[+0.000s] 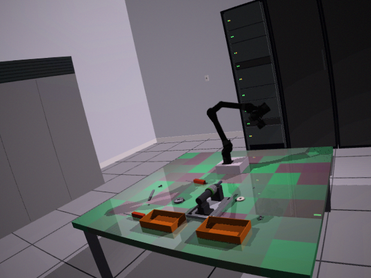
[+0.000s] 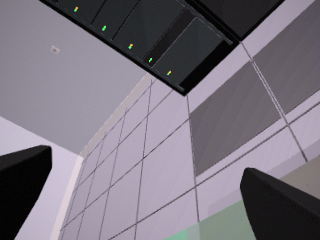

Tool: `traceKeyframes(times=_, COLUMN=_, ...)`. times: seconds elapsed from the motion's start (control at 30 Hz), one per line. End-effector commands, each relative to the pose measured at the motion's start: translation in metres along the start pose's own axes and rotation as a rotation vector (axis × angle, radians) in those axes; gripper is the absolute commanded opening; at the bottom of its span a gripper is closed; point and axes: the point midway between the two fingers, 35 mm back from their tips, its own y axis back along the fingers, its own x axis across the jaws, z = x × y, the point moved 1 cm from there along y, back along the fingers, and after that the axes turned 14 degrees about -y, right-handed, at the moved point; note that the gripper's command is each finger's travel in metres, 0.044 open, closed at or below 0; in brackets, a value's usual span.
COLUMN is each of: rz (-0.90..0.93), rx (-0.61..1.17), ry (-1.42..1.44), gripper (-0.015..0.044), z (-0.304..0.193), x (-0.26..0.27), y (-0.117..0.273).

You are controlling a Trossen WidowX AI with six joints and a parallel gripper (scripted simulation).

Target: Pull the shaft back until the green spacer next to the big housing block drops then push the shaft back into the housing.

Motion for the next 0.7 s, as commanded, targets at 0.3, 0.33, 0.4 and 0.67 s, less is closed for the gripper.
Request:
traceKeyframes(times=0.3, rz=-0.509, rx=-0.225, ry=0.503, gripper=0.044, z=0.043, x=-0.105, y=0.077)
traceKeyframes(times=0.33, rz=-0.577, rx=-0.231, ry=0.535, gripper=0.044, z=0.043, x=-0.115, y=0.087)
traceKeyframes(times=0.4, rz=-0.665, rx=-0.233, ry=0.573, gripper=0.044, z=0.043, x=-0.127, y=0.101)
traceKeyframes(times=0.67, rz=-1.115, rx=-0.17, ry=0.784, gripper=0.044, z=0.039, x=-0.186, y=0.184)
